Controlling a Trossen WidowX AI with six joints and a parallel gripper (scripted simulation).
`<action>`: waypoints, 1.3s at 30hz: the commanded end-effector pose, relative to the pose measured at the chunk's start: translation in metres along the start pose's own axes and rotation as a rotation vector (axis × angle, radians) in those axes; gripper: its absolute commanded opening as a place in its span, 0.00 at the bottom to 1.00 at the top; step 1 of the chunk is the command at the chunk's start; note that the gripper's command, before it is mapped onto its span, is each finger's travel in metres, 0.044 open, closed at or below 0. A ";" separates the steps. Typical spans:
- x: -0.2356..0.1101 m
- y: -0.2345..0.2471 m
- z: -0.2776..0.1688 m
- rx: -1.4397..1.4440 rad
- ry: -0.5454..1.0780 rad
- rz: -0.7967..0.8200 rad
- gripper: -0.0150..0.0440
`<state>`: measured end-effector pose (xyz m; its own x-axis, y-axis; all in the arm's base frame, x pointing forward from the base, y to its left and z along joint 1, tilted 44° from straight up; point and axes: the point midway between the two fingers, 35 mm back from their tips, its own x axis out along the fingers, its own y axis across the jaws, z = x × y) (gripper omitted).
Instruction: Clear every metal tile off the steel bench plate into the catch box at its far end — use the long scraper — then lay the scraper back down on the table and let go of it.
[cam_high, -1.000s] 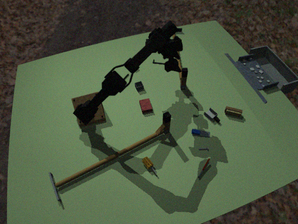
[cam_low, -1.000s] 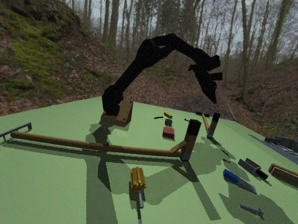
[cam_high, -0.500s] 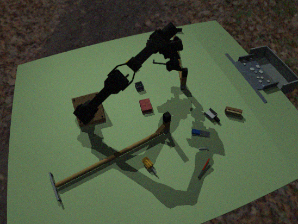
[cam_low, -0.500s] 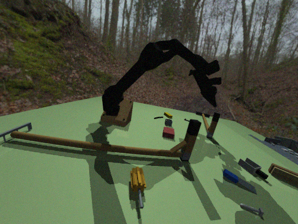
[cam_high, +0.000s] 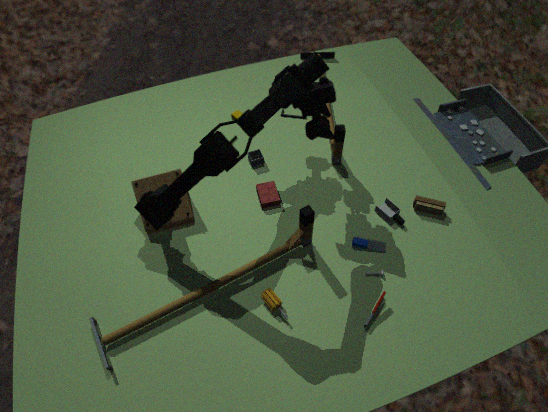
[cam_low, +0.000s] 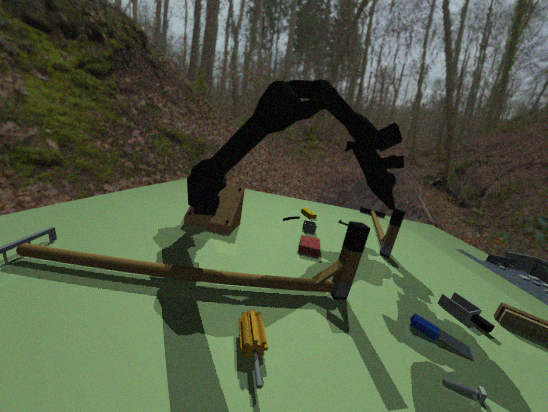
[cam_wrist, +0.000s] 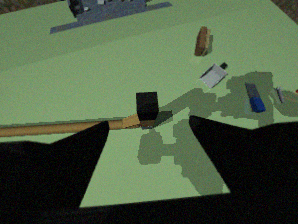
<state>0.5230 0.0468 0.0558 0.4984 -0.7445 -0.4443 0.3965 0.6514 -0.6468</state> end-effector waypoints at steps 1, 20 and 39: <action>0.006 0.001 -0.001 -0.002 0.002 0.003 1.00; 0.037 0.002 0.000 -0.001 0.003 0.003 1.00; 0.068 0.000 0.000 -0.001 -0.001 0.000 1.00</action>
<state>0.5537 0.0005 0.0276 0.4967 -0.7461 -0.4434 0.3973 0.6497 -0.6481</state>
